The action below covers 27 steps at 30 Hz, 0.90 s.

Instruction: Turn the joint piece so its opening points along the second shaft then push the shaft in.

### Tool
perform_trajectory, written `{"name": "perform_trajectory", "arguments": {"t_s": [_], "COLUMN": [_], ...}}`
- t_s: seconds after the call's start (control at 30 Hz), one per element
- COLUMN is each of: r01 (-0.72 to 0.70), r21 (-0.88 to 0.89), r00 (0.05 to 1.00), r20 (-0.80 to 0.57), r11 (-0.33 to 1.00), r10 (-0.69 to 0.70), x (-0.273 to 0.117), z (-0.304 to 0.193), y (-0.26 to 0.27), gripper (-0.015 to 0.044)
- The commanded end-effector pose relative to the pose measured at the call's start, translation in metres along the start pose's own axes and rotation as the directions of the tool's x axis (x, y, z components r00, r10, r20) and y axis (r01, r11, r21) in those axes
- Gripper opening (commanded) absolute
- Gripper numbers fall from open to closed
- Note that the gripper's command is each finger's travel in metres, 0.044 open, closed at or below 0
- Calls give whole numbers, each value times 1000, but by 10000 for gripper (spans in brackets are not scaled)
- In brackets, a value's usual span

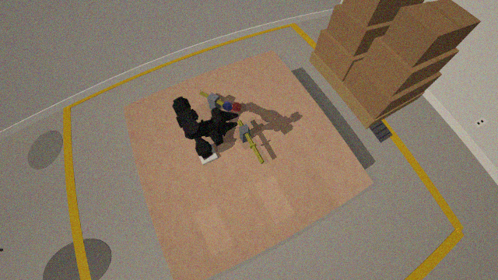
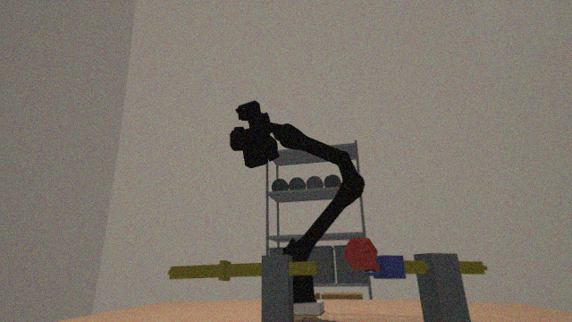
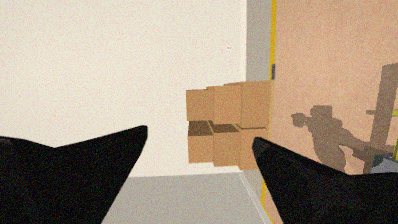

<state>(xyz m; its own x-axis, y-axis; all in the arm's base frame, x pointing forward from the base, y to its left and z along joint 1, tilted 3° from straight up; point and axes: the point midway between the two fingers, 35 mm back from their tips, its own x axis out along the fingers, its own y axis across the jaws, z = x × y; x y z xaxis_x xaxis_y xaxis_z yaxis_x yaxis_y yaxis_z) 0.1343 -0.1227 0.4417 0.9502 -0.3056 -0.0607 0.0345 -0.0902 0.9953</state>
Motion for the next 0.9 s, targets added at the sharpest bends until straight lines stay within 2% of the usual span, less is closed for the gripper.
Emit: {"name": "perform_trajectory", "arguments": {"t_s": [0.0,0.03,0.87], "r01": [0,0,221], "r21": [0,0,-64], "r00": [1000,1000,958], "r20": [0,0,-172], "r11": [1000,1000,973], "r10": [0,0,-229], "x": [0,0,66], "z": [0,0,11], "y": [0,0,-20], "gripper": [426,440,440]}}
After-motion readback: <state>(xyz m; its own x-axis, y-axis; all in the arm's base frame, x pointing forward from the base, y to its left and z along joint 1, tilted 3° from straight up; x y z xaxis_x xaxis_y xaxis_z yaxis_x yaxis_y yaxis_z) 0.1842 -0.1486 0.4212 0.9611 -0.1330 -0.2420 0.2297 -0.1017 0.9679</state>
